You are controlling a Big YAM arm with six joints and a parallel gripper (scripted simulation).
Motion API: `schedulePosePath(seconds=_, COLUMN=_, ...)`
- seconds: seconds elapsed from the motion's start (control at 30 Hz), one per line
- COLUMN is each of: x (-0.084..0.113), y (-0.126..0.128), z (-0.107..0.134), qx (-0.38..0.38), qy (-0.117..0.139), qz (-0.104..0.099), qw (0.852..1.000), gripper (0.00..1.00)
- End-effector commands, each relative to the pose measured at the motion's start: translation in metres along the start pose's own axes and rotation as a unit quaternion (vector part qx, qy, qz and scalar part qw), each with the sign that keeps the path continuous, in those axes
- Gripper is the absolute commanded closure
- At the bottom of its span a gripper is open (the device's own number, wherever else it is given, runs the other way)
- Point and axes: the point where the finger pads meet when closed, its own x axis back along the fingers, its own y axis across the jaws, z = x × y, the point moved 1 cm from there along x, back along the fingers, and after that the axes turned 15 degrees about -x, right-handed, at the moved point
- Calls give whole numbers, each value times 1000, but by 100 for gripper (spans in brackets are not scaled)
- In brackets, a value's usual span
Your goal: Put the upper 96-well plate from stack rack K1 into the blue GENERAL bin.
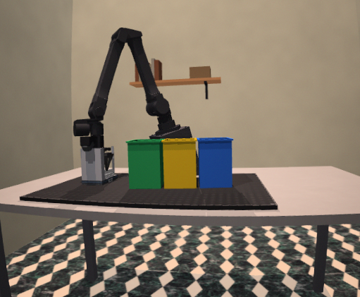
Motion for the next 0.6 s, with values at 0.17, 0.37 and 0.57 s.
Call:
schedulePosePath(seconds=0.17, x=20, y=-2, z=5, qx=-2, qy=8, qz=7, qw=1000, gripper=100)
schedulePosePath(seconds=0.37, x=28, y=-1, z=5, qx=-2, qy=7, qz=7, qw=1000, gripper=100)
schedulePosePath(seconds=0.57, x=38, y=-1, z=5, qx=-2, qy=7, qz=7, qw=1000, gripper=100)
